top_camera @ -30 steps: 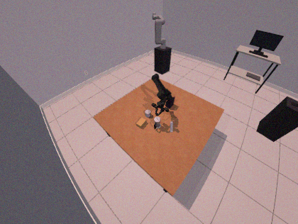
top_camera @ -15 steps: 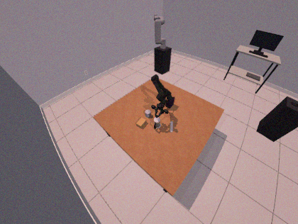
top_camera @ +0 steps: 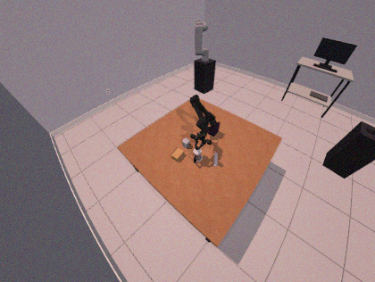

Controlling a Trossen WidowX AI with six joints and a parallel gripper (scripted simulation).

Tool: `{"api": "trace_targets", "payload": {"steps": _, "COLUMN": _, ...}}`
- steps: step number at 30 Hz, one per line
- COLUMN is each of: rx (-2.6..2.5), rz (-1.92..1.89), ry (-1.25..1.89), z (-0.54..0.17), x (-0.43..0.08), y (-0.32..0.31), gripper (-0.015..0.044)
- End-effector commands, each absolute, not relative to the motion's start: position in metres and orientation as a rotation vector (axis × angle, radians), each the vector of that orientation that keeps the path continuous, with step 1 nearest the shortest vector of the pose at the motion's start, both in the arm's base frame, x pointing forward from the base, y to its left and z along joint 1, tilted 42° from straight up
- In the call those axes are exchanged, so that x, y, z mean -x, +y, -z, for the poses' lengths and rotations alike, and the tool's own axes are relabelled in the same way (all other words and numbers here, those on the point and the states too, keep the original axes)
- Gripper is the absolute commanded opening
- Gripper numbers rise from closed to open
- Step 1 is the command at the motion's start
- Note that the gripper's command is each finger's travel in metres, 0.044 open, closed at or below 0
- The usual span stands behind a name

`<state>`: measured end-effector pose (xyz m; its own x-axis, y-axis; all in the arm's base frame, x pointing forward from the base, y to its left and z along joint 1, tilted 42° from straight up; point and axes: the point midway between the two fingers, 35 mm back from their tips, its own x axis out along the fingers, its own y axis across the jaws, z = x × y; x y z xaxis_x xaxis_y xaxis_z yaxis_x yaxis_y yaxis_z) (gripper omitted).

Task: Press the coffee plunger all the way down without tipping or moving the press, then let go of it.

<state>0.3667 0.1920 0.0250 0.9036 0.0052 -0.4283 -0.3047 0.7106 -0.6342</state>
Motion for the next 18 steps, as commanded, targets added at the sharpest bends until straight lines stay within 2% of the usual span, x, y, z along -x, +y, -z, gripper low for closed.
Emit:
{"api": "trace_targets", "payload": {"steps": 1, "rx": 0.807, "rz": -0.150, "ry": 0.475, "z": -0.0083, "x": -0.3677, "y": 0.1768, "gripper": 0.0124}}
{"api": "trace_targets", "payload": {"steps": 18, "rx": 0.806, "rz": -0.150, "ry": 0.474, "z": -0.0083, "x": -0.3711, "y": 0.1794, "gripper": 0.0124}}
